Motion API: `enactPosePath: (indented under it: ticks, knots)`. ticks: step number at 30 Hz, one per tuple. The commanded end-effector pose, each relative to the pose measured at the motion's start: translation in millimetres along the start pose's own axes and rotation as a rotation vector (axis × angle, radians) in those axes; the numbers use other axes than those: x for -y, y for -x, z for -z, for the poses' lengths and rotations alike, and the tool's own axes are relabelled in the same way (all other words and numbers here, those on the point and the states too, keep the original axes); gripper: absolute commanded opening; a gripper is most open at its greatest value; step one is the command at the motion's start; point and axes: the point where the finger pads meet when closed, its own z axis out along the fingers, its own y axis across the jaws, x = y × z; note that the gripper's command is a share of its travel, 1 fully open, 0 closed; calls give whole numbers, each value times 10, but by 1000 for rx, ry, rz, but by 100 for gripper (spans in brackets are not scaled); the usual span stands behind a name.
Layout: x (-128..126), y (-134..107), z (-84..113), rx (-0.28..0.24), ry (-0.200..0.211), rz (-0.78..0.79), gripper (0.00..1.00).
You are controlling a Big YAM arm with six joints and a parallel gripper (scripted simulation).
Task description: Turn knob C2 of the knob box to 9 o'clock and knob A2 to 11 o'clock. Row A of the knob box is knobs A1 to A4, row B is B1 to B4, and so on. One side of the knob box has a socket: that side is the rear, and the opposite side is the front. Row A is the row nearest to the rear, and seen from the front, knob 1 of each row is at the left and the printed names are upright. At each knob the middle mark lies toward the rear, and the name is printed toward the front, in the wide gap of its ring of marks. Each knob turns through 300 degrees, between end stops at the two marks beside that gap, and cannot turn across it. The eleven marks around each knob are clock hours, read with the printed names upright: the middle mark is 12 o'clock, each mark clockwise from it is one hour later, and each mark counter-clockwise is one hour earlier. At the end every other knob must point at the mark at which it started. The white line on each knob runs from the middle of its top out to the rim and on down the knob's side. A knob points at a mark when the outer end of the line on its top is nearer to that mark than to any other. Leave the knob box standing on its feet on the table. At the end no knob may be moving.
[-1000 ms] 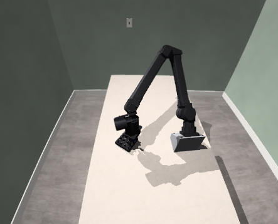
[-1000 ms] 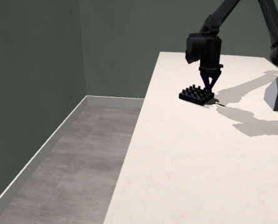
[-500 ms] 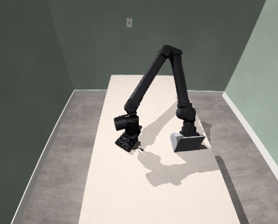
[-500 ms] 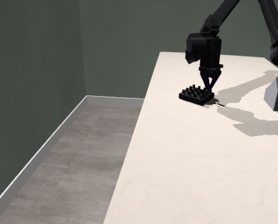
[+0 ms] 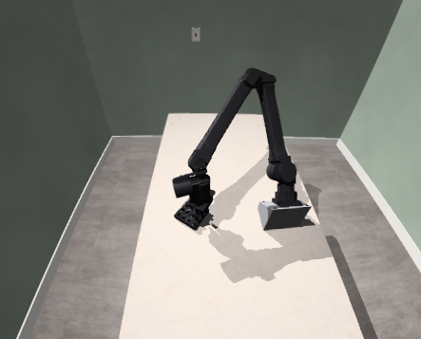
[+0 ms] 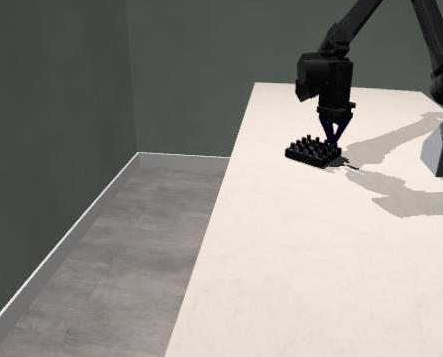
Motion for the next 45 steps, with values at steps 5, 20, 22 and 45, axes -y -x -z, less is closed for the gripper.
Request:
enactPosePath:
  ticks: [5,20,22,45]
  knots:
    - [-98,80,56,22,18,-17,18]
    - [-100,81,57,22,18,-17,18]
    - [-103,82,57,22,18,-17,18]
    - [-136,115,76,26,23,-18,18]
